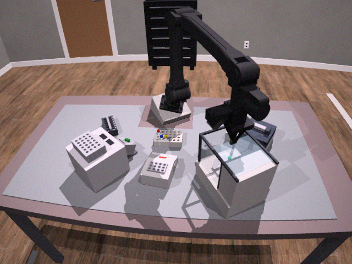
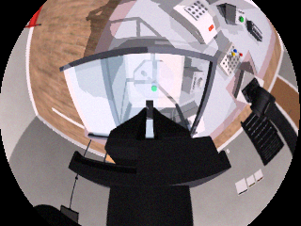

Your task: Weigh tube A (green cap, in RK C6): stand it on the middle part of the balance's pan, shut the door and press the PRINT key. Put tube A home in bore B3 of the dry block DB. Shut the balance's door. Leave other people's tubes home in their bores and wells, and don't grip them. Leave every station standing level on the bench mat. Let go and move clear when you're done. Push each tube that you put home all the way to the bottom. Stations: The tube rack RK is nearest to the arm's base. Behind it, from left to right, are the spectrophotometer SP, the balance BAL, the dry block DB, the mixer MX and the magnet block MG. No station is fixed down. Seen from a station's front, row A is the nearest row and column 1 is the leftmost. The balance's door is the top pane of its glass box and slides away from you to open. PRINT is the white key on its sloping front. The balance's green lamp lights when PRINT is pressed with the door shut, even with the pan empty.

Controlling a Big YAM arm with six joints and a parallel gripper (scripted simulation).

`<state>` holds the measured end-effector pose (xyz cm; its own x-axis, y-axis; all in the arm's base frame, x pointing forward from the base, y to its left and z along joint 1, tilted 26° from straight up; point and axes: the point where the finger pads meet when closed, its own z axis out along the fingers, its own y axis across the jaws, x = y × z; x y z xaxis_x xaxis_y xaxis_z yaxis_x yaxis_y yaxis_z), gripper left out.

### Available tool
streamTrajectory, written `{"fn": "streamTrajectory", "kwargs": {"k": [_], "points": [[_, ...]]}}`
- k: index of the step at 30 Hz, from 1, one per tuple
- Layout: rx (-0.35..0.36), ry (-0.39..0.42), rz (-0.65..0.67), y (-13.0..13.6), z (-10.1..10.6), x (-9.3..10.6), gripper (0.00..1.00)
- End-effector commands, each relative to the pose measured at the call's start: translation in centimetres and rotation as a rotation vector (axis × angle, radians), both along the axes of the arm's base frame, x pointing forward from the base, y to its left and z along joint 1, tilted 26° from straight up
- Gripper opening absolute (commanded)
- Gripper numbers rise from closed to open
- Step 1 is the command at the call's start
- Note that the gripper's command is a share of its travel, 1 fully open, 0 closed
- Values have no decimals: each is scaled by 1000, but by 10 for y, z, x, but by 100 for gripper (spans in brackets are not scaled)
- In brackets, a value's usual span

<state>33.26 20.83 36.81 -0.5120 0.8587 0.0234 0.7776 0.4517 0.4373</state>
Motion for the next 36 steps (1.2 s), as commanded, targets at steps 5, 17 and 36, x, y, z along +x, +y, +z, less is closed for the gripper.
{"fn": "streamTrajectory", "kwargs": {"k": [5,17,36], "points": [[15,-24,-6,-2,7,-9,6],[15,-24,-5,-7,2,-17,6],[12,-19,-6,-14,-8,-28,6]]}}
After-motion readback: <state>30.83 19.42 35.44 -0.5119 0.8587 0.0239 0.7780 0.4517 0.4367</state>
